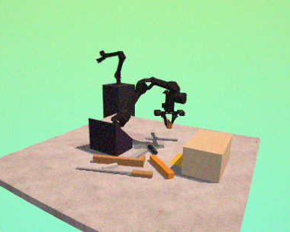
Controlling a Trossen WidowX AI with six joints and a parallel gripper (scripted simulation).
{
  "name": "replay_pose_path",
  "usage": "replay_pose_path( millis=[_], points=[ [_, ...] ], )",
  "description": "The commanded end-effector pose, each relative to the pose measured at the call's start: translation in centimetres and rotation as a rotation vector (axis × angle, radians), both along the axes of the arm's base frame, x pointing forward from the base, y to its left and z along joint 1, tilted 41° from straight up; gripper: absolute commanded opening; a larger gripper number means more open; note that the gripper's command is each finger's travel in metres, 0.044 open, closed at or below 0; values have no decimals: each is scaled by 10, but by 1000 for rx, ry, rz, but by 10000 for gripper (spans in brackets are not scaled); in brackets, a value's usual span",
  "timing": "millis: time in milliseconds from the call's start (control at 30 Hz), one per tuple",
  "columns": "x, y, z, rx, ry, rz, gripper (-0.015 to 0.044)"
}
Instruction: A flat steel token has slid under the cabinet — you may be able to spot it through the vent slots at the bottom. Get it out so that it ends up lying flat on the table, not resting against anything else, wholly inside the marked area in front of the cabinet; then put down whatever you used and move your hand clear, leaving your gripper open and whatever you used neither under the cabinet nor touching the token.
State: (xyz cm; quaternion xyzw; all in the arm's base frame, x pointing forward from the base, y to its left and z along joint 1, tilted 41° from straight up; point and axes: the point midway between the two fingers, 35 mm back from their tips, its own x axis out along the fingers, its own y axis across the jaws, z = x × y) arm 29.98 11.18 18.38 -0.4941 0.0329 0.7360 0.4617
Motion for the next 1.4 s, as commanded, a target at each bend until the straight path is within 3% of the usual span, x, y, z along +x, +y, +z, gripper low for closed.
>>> replay_pose_path(
  millis=[0, 1367],
  points=[
    [0, 0, 1, 0, 26, -34, 0],
    [-2, 0, 1, -34, 292, -345, 0]
  ],
)
